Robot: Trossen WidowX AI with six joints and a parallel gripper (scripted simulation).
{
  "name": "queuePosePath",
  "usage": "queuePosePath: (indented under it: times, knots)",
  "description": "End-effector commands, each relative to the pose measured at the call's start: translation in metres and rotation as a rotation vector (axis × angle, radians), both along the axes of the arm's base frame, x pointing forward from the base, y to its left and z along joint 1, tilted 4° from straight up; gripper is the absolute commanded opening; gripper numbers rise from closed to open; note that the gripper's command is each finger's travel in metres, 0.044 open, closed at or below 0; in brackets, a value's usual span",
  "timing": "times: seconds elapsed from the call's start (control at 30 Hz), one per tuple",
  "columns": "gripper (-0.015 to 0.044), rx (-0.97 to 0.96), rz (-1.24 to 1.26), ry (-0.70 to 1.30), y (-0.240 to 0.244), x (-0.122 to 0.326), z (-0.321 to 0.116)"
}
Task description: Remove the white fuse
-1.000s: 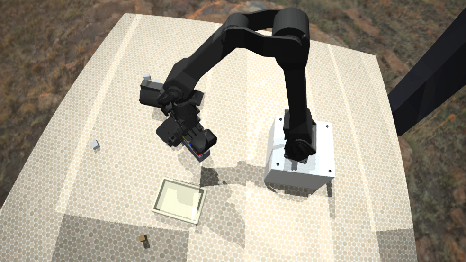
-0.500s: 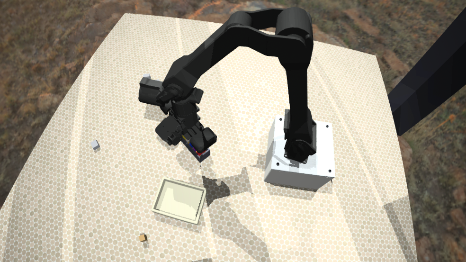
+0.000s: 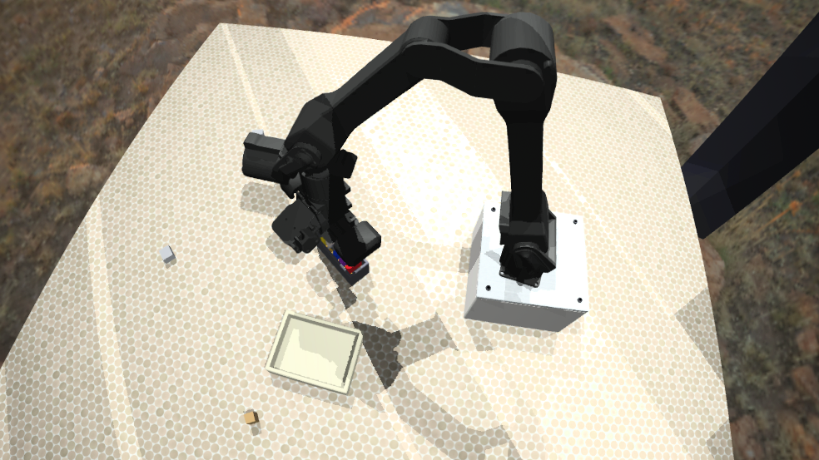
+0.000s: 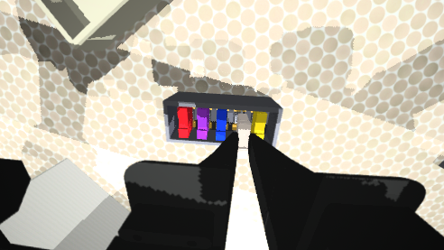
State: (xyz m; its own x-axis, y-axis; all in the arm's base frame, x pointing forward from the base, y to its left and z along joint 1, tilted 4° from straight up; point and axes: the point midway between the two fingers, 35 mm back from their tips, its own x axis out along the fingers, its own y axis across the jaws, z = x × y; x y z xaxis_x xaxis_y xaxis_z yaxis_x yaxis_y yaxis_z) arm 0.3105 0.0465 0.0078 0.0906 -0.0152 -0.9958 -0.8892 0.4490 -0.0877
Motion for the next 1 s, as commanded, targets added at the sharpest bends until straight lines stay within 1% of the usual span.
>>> queuePosePath:
  times: [0.0,0.7,0.97]
  knots:
    - [0.0000,-0.002,-0.003,-0.001,0.000,0.000,0.002]
    - [0.0000,-0.003,-0.003,-0.001,0.000,-0.001,0.012]
    - [0.0000,-0.003,-0.003,-0.001,0.000,-0.002,0.025]
